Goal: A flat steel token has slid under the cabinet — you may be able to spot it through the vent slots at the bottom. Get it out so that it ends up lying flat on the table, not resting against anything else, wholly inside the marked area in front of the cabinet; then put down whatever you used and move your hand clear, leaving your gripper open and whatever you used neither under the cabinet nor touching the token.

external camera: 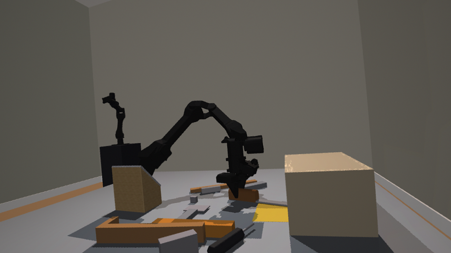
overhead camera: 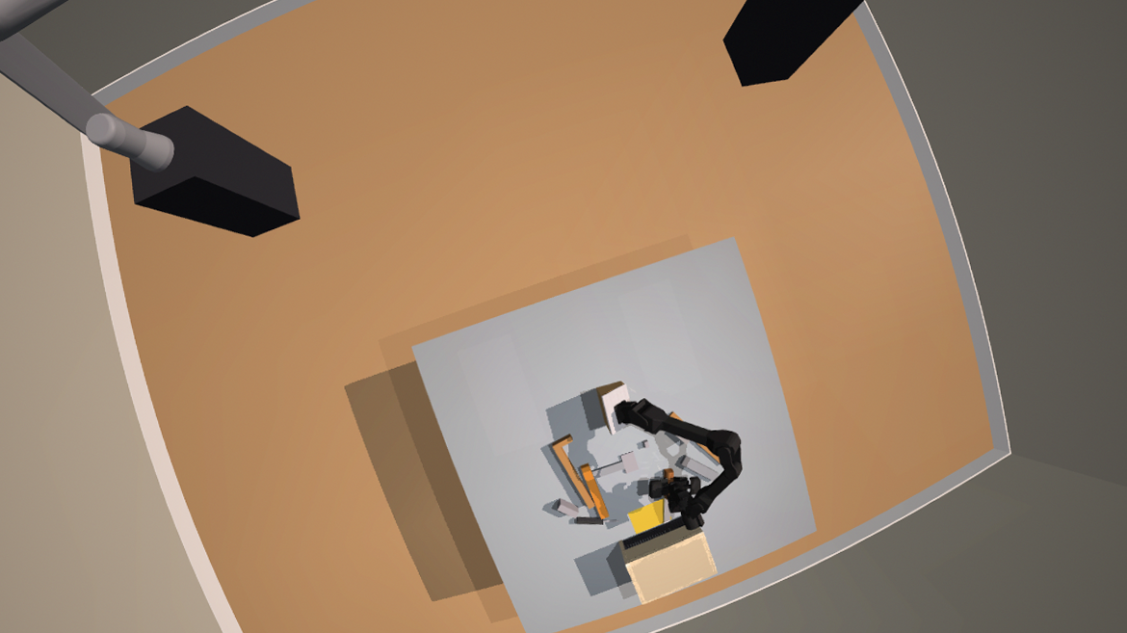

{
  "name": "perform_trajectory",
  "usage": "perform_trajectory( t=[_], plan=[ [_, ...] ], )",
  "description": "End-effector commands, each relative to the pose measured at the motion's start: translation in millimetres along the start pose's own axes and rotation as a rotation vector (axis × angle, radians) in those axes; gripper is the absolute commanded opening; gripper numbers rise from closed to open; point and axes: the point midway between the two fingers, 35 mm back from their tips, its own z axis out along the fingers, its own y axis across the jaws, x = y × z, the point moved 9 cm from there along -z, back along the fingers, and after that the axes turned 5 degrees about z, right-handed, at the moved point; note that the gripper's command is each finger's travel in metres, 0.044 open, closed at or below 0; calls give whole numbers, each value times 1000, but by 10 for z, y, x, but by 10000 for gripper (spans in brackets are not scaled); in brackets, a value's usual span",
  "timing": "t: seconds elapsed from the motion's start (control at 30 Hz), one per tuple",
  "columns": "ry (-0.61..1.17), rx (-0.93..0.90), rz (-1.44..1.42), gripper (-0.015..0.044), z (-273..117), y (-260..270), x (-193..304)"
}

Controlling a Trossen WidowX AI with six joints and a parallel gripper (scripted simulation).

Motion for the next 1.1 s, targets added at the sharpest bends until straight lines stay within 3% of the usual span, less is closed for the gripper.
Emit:
perform_trajectory(
  t=[0.0,1.07],
  plan=[
    [0,-3,-6,0,-2,13,-53],
    [-2,-3,-8,0,-7,50,-377]
  ],
)
